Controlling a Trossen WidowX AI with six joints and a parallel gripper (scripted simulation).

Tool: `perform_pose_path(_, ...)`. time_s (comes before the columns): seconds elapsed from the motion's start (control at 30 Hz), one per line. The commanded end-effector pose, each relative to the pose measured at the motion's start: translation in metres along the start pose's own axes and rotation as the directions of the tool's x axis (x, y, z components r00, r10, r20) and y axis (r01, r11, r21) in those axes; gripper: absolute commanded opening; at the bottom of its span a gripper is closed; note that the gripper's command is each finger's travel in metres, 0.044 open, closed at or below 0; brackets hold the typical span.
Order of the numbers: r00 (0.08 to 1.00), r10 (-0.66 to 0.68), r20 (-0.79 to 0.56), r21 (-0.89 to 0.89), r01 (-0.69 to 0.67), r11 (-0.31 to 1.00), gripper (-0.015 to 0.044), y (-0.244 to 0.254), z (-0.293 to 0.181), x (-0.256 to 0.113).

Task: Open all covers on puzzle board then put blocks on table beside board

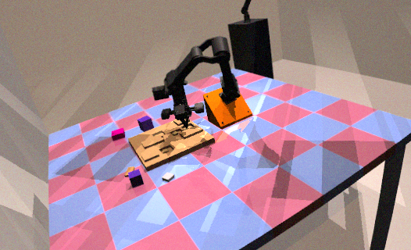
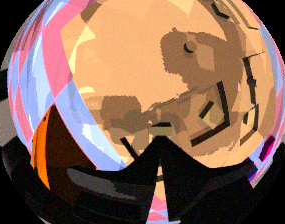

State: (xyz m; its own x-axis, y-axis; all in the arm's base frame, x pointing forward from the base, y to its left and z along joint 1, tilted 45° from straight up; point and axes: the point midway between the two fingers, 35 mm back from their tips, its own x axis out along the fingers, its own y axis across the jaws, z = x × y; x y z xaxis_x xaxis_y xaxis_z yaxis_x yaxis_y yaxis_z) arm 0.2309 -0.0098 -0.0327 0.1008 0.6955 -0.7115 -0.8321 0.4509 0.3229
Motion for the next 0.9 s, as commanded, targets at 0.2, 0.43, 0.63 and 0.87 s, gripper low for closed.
perform_pose_path(0.2,1.0,0.0,0.006,-0.049,0.0,0.999,0.0,0.001,-0.005,0.002)
perform_pose_path(0.43,1.0,-0.001,0.004,-0.048,0.001,0.999,0.0,0.001,-0.003,0.0)
perform_pose_path(0.63,1.0,0.0,0.005,-0.048,0.0,0.999,0.0,0.001,-0.001,-0.006)
perform_pose_path(0.87,1.0,0.0,0.006,-0.049,0.0,0.999,0.0,0.001,0.001,-0.01)
